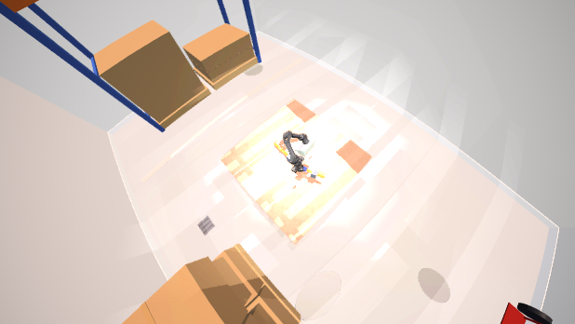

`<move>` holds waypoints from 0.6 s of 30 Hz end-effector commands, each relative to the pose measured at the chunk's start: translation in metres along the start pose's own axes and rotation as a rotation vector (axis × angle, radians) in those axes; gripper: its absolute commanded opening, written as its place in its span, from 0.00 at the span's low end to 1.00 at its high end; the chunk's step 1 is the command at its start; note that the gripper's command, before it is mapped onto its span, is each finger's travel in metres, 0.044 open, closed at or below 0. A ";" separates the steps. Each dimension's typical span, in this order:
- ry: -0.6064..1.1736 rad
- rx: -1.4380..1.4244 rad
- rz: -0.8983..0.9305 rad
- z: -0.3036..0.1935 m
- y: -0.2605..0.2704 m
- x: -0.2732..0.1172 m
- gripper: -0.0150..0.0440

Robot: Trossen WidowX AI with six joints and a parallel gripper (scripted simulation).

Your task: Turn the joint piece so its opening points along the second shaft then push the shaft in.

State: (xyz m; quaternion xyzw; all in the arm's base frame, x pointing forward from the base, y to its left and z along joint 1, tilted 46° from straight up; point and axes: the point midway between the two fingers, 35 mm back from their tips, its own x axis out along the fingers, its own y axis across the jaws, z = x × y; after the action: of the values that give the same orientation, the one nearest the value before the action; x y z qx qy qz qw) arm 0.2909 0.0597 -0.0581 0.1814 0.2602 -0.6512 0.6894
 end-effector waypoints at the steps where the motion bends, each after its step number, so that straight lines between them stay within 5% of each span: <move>1: 0.000 0.000 0.000 0.000 0.000 0.000 0.50; 5: 0.000 0.000 0.000 0.000 0.000 0.000 0.50; 11: 0.000 0.000 0.000 0.000 0.000 0.000 0.25; 18: 0.012 0.022 -0.002 0.000 -0.001 0.001 0.25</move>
State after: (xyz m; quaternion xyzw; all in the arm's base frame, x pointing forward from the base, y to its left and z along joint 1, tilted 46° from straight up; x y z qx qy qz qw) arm 0.2910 0.0597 -0.0579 0.1821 0.2602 -0.6512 0.6893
